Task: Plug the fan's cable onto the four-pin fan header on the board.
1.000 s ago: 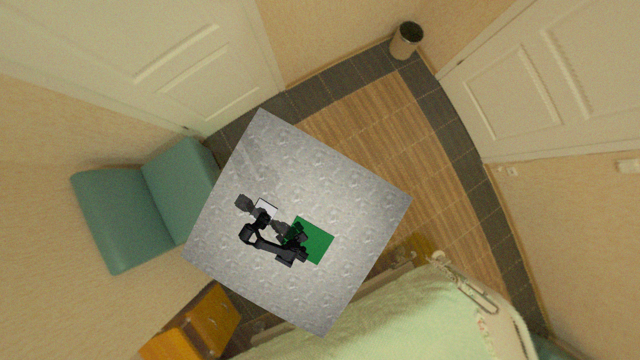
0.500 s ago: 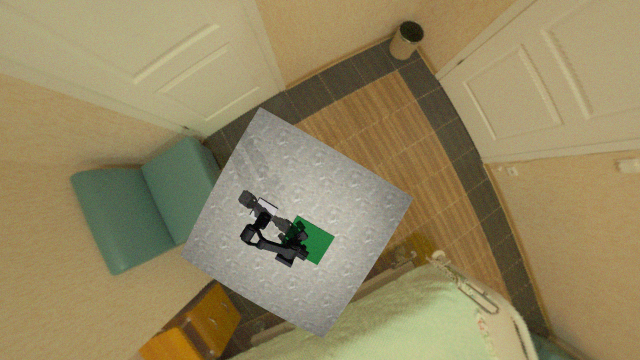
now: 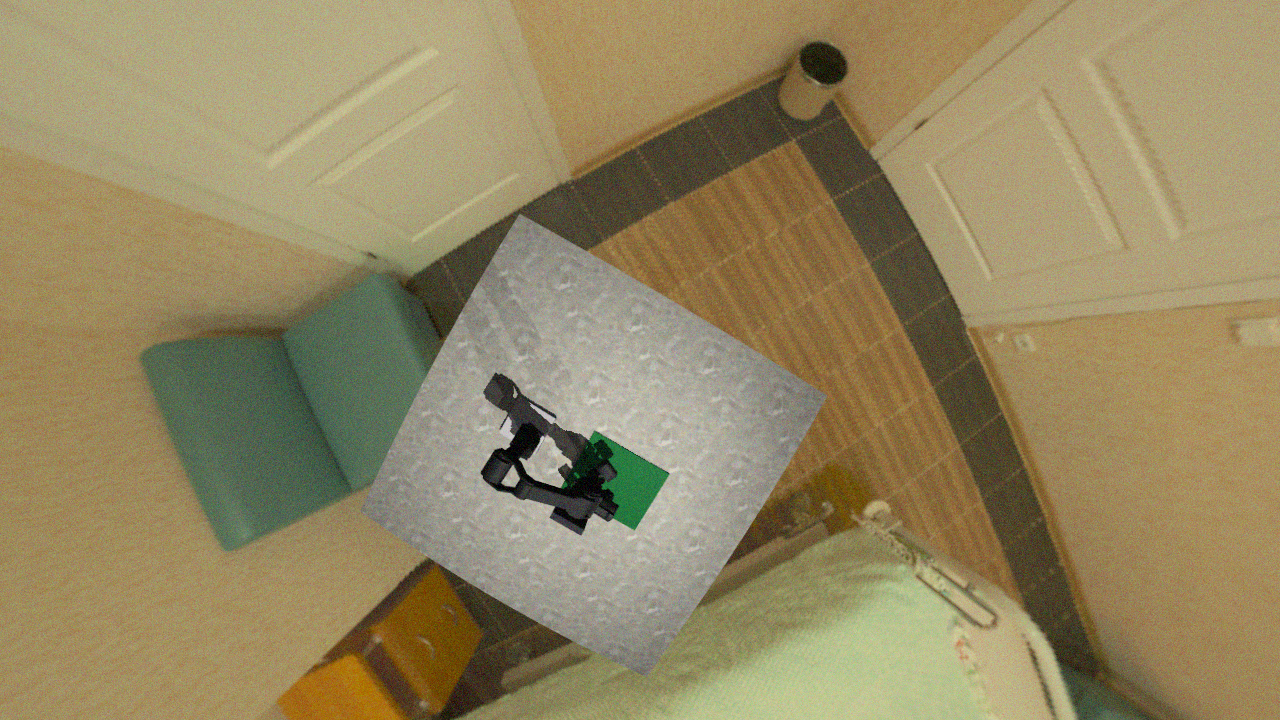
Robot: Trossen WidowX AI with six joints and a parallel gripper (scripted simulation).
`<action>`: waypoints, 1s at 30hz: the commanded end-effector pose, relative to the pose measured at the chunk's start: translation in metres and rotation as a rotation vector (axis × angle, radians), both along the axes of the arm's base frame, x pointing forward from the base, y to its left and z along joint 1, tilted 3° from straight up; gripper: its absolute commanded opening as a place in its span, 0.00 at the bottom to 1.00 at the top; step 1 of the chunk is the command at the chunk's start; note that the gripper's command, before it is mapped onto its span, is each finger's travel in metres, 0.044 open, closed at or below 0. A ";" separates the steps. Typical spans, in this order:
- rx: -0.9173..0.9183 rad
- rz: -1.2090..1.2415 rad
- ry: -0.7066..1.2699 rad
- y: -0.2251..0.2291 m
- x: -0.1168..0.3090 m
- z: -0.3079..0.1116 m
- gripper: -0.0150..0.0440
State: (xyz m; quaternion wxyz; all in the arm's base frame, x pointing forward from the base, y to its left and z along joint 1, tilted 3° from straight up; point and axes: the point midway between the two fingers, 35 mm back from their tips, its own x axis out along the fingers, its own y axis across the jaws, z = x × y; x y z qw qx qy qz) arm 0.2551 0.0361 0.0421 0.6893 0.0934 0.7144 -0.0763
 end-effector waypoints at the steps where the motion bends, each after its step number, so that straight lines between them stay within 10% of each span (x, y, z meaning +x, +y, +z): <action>1: -0.003 -0.006 -0.002 0.000 0.001 -0.001 0.25; 30: -0.003 -0.006 -0.002 0.000 -0.001 -0.007 0.25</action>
